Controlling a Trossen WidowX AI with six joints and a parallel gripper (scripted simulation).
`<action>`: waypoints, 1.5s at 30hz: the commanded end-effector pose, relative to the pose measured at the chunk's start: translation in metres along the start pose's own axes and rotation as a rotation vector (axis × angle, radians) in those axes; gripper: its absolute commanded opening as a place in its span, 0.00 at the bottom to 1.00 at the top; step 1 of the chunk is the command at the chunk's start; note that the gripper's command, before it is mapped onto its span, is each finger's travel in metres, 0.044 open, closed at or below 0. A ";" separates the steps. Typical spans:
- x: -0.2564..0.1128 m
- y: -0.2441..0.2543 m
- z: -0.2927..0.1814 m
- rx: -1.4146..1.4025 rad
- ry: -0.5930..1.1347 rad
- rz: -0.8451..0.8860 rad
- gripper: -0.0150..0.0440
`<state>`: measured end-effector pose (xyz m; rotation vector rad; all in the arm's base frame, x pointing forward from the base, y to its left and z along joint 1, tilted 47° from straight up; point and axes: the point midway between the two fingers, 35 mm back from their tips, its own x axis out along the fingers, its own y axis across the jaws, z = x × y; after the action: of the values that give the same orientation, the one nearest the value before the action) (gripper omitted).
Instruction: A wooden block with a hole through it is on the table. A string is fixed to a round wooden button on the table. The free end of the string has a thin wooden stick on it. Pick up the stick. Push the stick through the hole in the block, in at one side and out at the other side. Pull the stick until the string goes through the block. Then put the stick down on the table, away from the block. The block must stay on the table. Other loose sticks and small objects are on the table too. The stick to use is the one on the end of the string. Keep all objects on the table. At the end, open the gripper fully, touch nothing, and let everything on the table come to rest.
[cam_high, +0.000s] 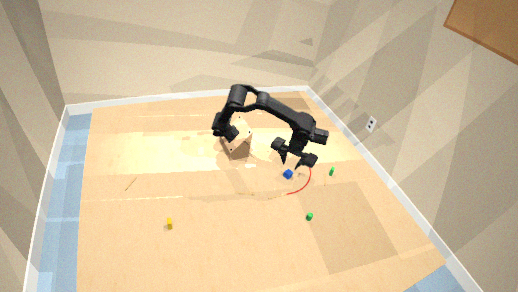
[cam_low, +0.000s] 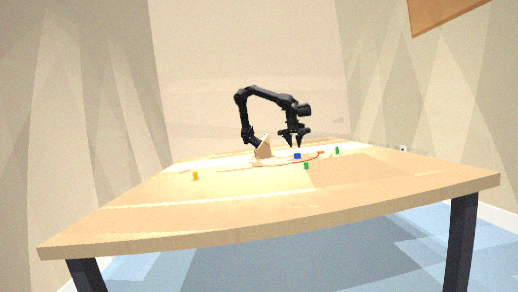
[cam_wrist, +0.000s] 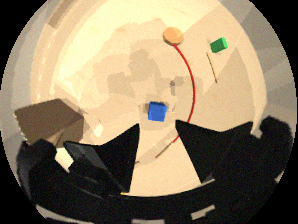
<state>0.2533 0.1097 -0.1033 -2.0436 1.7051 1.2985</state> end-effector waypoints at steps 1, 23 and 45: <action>0.000 0.000 0.000 0.000 0.000 0.000 0.65; 0.000 0.000 0.000 0.000 0.000 0.000 0.25; 0.000 0.000 0.000 0.000 0.000 0.000 0.48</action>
<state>0.2533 0.1096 -0.1033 -2.0432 1.7054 1.2985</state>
